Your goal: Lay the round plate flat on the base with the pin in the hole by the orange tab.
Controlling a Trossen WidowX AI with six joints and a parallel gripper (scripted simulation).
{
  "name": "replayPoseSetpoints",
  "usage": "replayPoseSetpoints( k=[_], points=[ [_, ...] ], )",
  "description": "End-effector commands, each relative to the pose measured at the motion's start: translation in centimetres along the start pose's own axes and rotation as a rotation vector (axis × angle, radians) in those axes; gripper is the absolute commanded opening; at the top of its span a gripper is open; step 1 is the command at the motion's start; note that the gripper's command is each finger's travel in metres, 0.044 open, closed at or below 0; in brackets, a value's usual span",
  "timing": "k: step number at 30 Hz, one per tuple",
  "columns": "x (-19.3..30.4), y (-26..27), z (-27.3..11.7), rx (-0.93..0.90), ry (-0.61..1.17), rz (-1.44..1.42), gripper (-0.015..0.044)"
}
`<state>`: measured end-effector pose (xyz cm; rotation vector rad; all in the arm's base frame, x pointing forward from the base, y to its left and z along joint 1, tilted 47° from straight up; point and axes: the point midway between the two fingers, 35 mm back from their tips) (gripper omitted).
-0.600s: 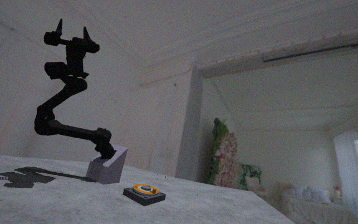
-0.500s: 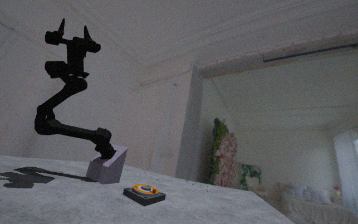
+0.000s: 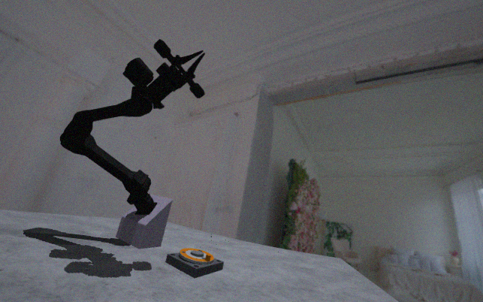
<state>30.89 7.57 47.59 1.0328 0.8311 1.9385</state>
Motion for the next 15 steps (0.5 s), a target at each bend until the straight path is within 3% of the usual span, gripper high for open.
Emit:
replayPoseSetpoints(
  k=[1, 6, 8, 14, 15],
  points=[
    [-3.7, -4.7, 1.6, 0.152, -0.139, -0.141, 0.0],
    [-11.3, -13.8, 1.8, 0.513, -0.359, -0.425, 0.0],
    [-12.4, -15.1, 1.5, 0.573, -0.385, -0.471, 0.0],
    [-21.3, -24.3, -4.0, 1.142, -0.508, -0.849, 0.0],
    [-21.6, -24.5, -4.3, 1.159, -0.509, -0.858, 0.0]
  ],
)
Point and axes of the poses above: the point midway between the two fingers, 35 mm back from their tips, its own z axis out along the fingers, its own y axis across the jaws, x = y × z, and after that the axes turned 13 degrees about z, right-handed
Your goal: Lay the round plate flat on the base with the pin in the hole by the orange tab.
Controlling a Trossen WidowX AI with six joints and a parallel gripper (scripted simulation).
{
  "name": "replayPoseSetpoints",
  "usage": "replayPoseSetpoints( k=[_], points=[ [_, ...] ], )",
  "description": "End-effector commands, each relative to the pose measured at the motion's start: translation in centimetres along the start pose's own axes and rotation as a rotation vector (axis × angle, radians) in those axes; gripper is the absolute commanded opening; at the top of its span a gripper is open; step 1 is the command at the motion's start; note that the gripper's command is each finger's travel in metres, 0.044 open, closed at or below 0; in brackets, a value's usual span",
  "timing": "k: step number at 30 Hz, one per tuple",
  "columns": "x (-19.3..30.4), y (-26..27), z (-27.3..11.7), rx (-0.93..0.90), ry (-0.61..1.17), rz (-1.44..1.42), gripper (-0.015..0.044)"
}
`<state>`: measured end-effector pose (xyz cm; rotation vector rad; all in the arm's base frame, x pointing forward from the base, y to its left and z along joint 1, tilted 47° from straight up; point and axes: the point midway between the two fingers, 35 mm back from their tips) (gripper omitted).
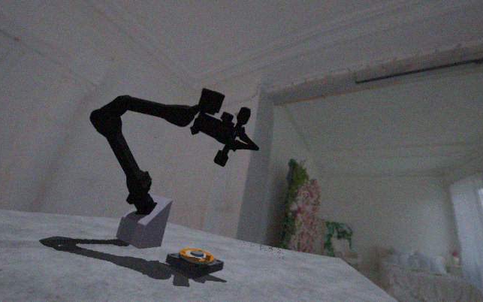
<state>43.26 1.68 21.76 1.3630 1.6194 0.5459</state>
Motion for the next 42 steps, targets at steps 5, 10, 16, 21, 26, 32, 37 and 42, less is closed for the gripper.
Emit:
replayPoseSetpoints(
  k=[5, 10, 16, 21, 26, 32, 37, 42],
  points=[
    [-0.2, -12.7, 4.8, 0.559, 0.001, -0.503, 0.0],
    [-1.0, -19.2, 4.9, 0.867, 0.094, -0.799, 0.0],
    [-2.7, -26.5, 3.2, 1.273, 0.349, -1.212, 0.0],
    [-2.7, -27.1, 3.0, 1.309, 0.382, -1.251, 0.0],
    [-3.3, -28.3, 3.5, 1.309, 0.382, -1.251, 0.0],
    [-4.6, -31.2, 4.5, 1.311, 0.381, -1.252, 0.0],
    [-4.7, -31.3, 4.5, 1.311, 0.381, -1.252, 0.0],
    [-5.4, -31.1, 4.2, 1.311, 0.38, -1.252, 0.0]
  ],
)
Point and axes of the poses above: the point midway between the two fingers, 35 mm back from their tips, its own z axis out along the fingers, its own y axis across the jaws, x = y × z, and after that the axes turned 13 degrees about z, right-handed
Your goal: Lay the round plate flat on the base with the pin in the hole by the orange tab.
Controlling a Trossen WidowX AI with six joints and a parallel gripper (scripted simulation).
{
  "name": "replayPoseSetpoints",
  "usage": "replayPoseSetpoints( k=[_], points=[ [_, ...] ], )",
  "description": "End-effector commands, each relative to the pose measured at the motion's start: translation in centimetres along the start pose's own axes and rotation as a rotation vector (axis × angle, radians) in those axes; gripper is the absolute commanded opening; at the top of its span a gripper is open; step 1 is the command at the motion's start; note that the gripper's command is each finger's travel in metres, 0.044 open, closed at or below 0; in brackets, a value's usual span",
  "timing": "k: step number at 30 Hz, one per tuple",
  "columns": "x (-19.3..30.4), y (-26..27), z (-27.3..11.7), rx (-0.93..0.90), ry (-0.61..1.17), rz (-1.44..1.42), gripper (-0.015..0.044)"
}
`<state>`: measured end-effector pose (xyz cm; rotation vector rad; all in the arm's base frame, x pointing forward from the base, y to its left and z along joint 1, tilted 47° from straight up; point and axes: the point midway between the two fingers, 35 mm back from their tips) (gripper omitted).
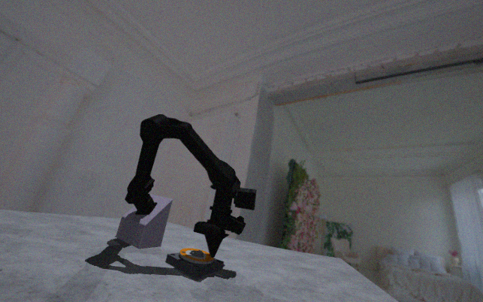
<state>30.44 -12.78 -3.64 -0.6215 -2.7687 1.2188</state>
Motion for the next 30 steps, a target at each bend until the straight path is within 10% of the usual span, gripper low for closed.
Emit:
replayPoseSetpoints(
  k=[1, 30],
  points=[
    [-0.2, -0.8, 0.0, 0.004, -0.003, 0.001, 0.0],
    [0.2, -3.3, 0.0, 0.005, -0.003, 0.001, 0.0]
  ],
)
Point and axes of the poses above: the point midway between the two fingers, 35 mm back from their tips, its own z axis out along the fingers, its own y axis across the jaws, x = y × z, and after that the axes turned 13 degrees about z, right-handed
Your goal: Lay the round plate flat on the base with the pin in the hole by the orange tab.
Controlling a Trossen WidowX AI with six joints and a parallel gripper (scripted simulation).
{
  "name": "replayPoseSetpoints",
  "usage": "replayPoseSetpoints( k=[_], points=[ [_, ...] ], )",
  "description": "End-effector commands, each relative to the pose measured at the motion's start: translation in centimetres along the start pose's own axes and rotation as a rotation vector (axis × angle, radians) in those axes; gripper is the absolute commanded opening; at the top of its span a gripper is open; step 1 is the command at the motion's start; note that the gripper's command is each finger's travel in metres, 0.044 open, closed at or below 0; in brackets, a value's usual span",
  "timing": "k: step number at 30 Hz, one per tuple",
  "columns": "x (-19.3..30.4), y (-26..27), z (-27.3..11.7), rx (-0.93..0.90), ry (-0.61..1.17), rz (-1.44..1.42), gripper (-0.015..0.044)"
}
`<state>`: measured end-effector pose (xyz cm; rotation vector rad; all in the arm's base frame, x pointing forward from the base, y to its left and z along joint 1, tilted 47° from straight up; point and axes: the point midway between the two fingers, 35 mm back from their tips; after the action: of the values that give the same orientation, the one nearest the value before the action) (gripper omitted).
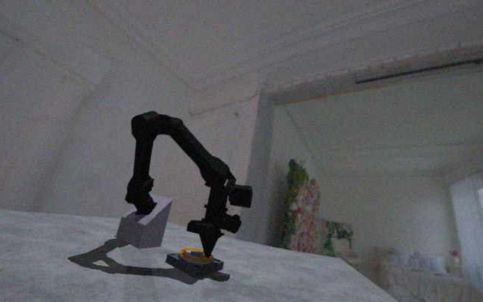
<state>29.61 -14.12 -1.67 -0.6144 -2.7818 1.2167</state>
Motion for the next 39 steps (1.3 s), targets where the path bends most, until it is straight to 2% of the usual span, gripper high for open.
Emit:
replayPoseSetpoints(
  k=[1, 39],
  points=[
    [0.3, -0.8, 0.3, 0.012, 0.007, 0.003, 0.0],
    [1.4, -2.5, 0.3, 0.012, 0.008, 0.002, 0.0]
  ],
)
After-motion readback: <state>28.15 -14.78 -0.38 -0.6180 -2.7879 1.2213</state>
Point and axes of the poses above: the point midway between the two fingers, 35 mm back from their tips, its own z axis out along the fingers, its own y axis across the jaws, x = y × z, and after that the axes turned 13 degrees about z, right-handed
